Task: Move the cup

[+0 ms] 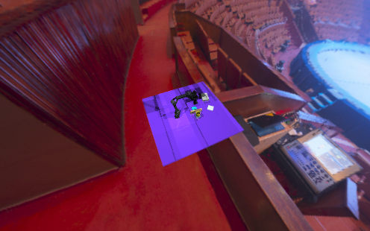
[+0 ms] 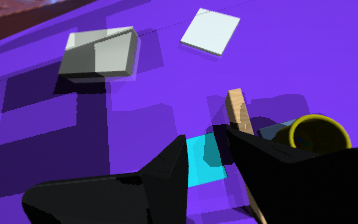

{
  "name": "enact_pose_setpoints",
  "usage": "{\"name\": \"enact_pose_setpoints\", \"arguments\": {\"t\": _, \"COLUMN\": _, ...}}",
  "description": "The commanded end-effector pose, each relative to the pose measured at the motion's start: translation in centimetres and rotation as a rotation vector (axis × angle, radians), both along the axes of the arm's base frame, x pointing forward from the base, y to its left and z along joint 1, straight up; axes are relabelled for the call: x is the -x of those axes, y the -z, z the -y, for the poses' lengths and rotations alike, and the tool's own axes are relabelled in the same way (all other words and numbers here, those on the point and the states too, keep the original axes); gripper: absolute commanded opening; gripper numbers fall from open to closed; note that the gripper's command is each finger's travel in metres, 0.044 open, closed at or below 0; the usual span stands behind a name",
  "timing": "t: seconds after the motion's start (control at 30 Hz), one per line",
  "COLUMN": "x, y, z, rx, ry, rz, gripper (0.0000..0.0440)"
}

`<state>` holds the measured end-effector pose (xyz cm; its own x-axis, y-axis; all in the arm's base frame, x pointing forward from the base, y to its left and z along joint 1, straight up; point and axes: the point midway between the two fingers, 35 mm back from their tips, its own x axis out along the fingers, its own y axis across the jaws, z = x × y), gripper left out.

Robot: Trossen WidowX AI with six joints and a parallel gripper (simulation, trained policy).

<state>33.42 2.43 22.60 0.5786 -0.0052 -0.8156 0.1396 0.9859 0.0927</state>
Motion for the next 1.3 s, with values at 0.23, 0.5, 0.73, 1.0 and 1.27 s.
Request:
{"name": "enact_pose_setpoints", "arguments": {"t": 0.23, "x": 0.4, "y": 1.2, "z": 1.0, "rx": 0.042, "ry": -0.013, "rz": -0.149, "gripper": 0.0133}}
{"name": "enact_pose_setpoints", "arguments": {"t": 0.5, "x": 0.7, "y": 2.0, "z": 2.1, "rx": 0.071, "ry": -0.027, "rz": -0.259, "gripper": 0.0132}}
{"name": "enact_pose_setpoints", "arguments": {"t": 0.73, "x": 0.9, "y": 2.9, "z": 3.2, "rx": 0.096, "ry": -0.047, "rz": -0.351, "gripper": 0.0121}}
{"name": "enact_pose_setpoints", "arguments": {"t": 1.0, "x": 1.2, "y": 4.3, "z": 4.7, "rx": 0.12, "ry": -0.075, "rz": -0.454, "gripper": 0.0115}}
{"name": "enact_pose_setpoints", "arguments": {"t": 1.27, "x": 1.4, "y": 5.9, "z": 6.4, "rx": 0.137, "ry": -0.099, "rz": -0.541, "gripper": 0.0116}}
